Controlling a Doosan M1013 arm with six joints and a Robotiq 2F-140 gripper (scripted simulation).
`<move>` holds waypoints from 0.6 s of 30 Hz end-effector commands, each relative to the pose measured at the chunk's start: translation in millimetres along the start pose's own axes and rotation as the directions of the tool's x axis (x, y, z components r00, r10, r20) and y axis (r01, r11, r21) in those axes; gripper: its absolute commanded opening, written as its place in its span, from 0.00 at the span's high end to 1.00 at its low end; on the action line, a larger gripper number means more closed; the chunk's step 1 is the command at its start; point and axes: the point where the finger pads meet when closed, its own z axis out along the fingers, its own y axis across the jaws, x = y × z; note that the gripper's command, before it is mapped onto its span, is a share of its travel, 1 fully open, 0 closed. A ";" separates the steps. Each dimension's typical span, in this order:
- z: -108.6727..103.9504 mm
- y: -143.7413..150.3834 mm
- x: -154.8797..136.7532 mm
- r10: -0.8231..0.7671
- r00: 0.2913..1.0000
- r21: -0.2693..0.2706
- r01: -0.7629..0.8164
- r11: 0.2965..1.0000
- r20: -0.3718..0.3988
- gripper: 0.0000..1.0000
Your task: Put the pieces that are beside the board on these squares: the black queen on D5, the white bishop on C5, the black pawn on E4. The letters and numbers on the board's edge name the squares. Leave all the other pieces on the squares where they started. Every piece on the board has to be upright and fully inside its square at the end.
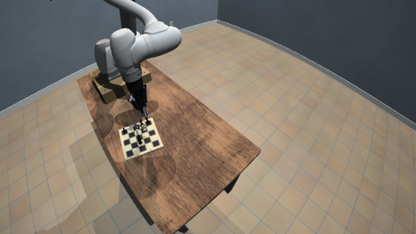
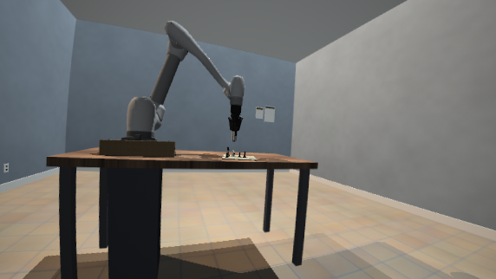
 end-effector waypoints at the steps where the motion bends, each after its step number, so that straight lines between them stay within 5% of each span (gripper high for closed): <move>1: 0.1 -1.2 -2.4 0.003 1.000 0.000 -0.003 1.000 -0.002 1.00; 18: 14.4 -1.2 -2.4 0.003 1.000 0.000 -0.003 1.000 -0.002 1.00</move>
